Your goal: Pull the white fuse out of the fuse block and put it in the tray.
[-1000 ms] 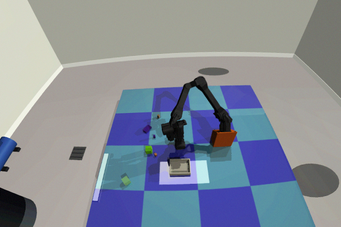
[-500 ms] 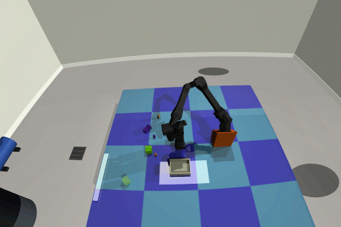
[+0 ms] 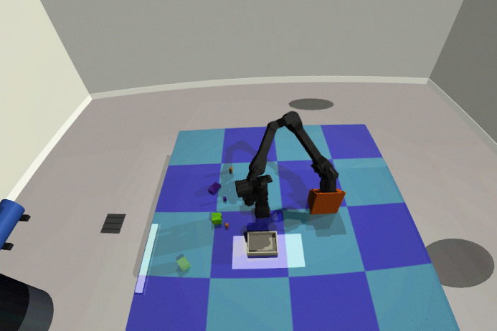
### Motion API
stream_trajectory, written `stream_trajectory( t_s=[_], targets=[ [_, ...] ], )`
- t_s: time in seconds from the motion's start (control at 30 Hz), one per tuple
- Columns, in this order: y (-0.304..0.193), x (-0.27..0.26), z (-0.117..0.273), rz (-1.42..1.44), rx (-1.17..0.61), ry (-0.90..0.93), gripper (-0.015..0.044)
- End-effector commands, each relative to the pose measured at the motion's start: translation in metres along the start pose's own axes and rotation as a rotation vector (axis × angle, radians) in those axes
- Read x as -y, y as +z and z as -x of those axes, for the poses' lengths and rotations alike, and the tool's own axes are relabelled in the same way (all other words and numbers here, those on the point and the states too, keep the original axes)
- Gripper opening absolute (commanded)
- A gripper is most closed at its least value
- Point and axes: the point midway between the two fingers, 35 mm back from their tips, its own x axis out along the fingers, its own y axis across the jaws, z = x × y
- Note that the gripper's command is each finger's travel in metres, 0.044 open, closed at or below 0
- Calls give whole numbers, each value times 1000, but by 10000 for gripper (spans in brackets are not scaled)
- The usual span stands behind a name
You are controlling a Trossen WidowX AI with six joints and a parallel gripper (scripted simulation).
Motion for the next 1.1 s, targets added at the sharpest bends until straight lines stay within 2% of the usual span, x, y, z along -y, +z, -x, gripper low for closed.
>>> stream_trajectory(
  t_s=[0.0, 1.07],
  targets=[
    [0, 0, 2, -6, 0, 1, 0],
    [1, 0, 18, -4, 0, 1, 0]
  ],
)
